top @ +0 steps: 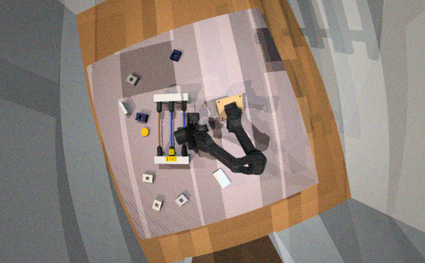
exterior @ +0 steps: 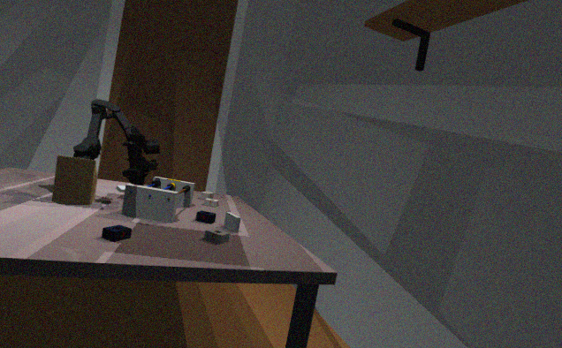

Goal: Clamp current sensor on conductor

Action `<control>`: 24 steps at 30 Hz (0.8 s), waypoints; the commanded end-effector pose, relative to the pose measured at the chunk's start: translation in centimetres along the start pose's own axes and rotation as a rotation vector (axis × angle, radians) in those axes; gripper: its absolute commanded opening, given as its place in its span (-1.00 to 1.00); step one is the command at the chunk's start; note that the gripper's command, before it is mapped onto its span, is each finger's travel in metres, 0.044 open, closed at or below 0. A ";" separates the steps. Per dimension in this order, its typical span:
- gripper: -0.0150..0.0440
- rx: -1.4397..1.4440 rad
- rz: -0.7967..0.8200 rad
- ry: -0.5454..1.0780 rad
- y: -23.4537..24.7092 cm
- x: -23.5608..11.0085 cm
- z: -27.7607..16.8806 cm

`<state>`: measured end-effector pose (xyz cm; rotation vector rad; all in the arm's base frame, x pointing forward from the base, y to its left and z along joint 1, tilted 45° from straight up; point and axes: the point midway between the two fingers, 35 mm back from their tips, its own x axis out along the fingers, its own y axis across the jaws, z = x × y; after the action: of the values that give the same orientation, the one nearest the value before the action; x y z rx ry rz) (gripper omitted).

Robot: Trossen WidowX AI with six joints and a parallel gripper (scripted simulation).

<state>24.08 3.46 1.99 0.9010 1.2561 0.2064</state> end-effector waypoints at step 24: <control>-0.49 0.002 -0.004 0.001 0.1 -0.7 -1.2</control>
<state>23.40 3.55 2.30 0.9042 1.2618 0.2036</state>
